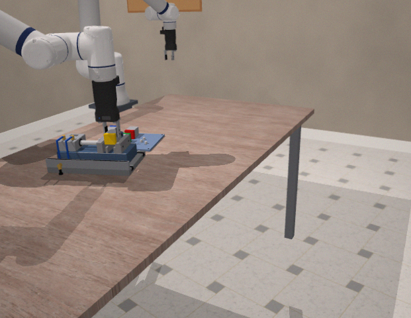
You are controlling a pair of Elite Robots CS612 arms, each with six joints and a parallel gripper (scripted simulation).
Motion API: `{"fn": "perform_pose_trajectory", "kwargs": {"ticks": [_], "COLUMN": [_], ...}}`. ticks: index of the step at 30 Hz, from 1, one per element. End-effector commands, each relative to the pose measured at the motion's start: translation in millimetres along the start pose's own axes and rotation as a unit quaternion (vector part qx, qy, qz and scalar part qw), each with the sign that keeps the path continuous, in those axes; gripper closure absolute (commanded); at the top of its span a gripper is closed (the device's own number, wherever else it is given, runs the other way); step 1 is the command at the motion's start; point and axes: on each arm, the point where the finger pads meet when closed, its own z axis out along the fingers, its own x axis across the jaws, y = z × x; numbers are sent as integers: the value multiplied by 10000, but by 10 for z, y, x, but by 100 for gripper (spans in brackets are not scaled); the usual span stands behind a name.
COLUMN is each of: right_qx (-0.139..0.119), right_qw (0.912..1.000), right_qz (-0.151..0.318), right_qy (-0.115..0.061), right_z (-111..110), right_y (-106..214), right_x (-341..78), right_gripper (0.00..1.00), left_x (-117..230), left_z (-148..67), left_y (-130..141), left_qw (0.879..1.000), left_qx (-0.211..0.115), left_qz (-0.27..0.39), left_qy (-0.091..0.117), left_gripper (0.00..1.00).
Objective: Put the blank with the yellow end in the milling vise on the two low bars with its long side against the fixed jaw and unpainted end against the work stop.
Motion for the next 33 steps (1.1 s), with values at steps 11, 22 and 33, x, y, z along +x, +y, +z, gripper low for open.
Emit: {"fn": "perform_pose_trajectory", "kwargs": {"ticks": [11, 22, 33], "right_qx": [1, 1, 1], "right_qw": [10000, 10000, 10000], "right_qz": [0, 0, 0], "right_qy": [10, 10, 10], "right_z": [-1, 6, 24], "right_y": [-1, -1, -1], "right_x": [6, 6, 6], "right_gripper": [100, 100, 100], "left_x": [-1, -1, -1], "left_z": [-7, -7, -7], "left_y": [5, 5, 5], "left_qw": [10000, 10000, 10000], "left_qx": [-7, -7, -7], "left_qz": [0, 0, 0], "left_qy": [-2, -2, -2], "left_gripper": [0, 0, 0]}}
